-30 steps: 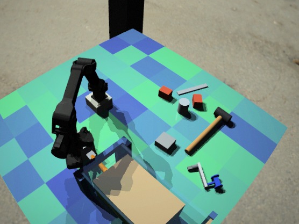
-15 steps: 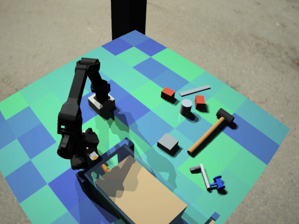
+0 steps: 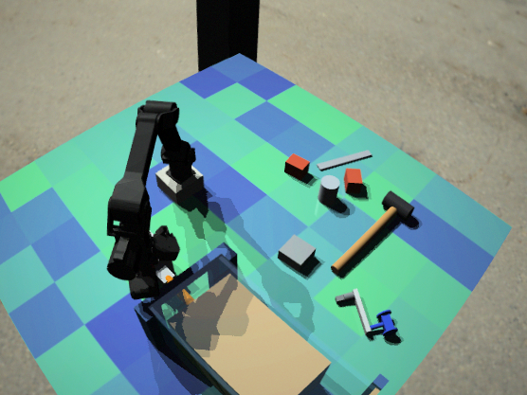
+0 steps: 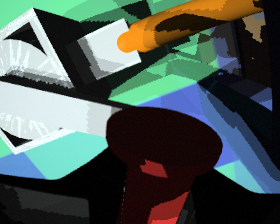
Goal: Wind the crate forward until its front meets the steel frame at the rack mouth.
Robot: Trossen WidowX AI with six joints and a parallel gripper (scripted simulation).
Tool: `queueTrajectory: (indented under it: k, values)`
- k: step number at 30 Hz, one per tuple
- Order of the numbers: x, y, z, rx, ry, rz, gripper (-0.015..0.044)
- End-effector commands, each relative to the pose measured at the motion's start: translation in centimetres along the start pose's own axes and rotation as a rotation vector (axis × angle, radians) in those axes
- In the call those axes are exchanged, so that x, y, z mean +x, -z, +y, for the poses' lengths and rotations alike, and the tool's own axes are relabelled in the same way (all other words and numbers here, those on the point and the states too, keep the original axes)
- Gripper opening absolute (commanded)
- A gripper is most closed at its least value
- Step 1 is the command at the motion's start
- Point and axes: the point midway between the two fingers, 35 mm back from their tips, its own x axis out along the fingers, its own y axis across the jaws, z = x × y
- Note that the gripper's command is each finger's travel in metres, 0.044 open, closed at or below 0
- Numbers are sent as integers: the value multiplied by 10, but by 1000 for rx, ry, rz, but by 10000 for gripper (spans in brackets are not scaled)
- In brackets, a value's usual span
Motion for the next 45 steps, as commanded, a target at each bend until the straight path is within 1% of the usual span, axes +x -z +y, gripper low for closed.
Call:
queueTrajectory:
  k: [1, 45]
  values:
    - [-1, -30, 1, -43, -11, -55, 0]
    - [-1, -38, 3, -43, -11, -56, 0]
